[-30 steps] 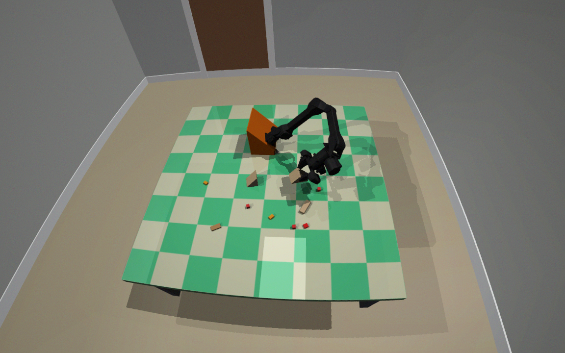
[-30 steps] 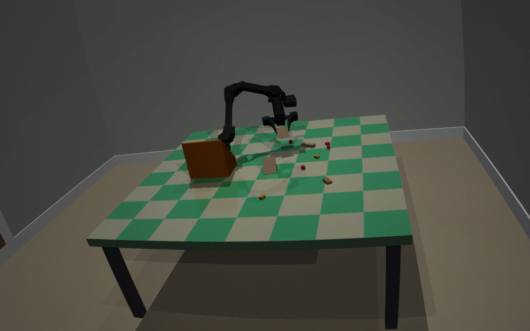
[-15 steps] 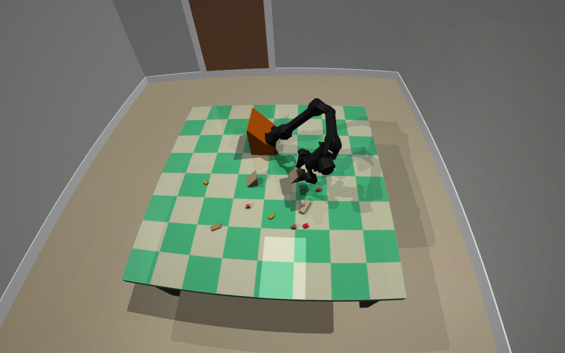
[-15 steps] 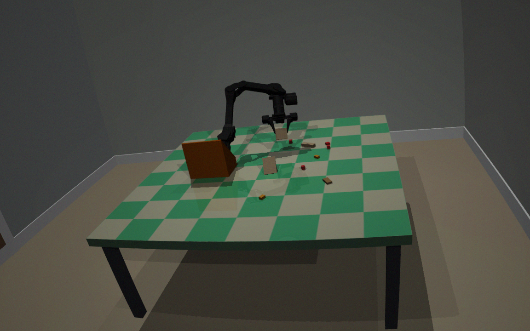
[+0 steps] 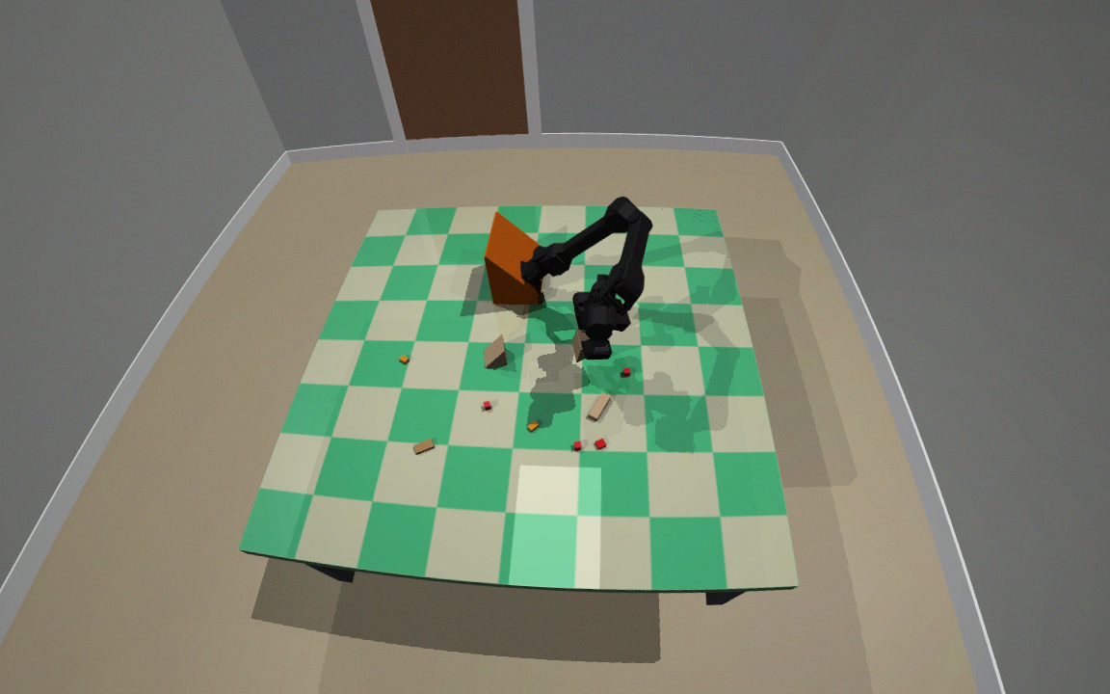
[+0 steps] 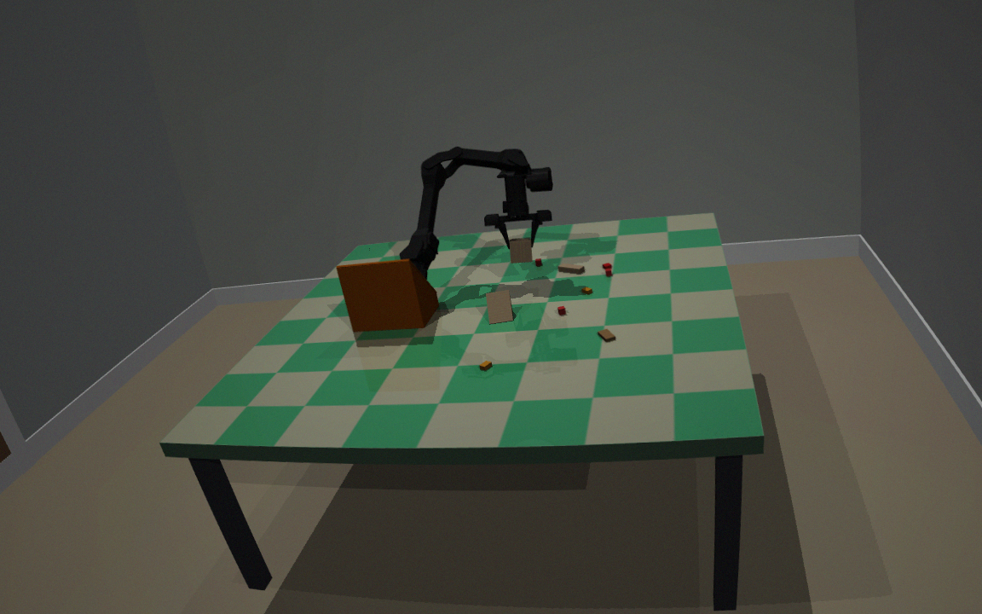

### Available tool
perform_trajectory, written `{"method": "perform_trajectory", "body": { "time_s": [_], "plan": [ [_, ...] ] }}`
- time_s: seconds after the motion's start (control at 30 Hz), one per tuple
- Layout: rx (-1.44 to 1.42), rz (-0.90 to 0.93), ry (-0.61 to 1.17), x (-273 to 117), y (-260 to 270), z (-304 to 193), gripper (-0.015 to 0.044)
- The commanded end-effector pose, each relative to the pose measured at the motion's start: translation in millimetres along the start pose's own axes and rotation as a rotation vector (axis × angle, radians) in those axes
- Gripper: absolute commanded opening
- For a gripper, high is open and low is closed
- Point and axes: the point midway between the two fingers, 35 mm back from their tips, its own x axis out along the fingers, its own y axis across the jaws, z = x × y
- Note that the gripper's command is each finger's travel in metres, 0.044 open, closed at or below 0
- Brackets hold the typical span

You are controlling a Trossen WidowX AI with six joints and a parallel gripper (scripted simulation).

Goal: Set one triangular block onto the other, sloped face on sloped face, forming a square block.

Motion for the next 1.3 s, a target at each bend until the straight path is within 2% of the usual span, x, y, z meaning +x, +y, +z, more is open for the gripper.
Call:
{"method": "perform_trajectory", "body": {
  "time_s": [0.0,0.1,0.33,1.27],
  "plan": [
    [0.005,-0.043,-0.119,-6,-2,-4,0.0000],
    [0.006,-0.078,-0.185,-10,-5,-6,0.0000],
    [0.006,-0.081,-0.188,-11,-6,-9,0.0000],
    [0.041,-0.109,-0.127,-15,-13,-143,0.0000]
  ]
}}
